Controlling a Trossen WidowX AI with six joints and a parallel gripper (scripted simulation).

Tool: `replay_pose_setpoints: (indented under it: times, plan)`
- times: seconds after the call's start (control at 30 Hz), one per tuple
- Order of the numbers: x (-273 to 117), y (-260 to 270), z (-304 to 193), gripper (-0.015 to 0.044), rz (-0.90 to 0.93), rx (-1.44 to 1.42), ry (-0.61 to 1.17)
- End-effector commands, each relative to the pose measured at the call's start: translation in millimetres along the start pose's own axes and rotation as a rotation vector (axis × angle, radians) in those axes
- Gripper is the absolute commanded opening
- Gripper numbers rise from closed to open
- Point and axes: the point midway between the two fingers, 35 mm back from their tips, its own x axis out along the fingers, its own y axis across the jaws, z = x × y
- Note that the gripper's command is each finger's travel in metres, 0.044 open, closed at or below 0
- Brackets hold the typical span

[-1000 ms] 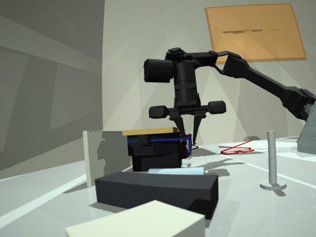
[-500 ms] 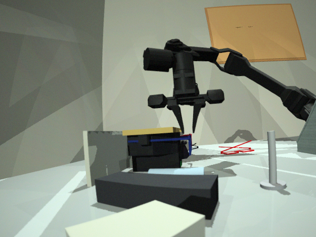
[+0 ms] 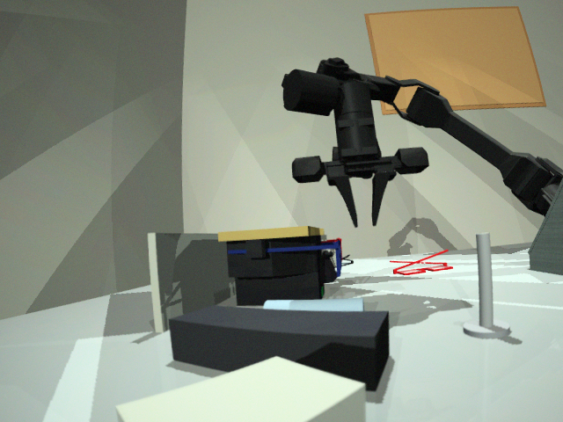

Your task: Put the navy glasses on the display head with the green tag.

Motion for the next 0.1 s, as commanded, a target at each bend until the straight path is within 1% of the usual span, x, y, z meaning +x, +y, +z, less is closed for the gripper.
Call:
replay_pose_setpoints:
  times: [0.0, 0.07]
  plan:
    - [-7.9, -15.3, 0.6, 0.0107, -0.001, 0.004, 0.006]
    - [-8.7, -17.0, 0.6, 0.0107, -0.001, 0.004, 0.006]
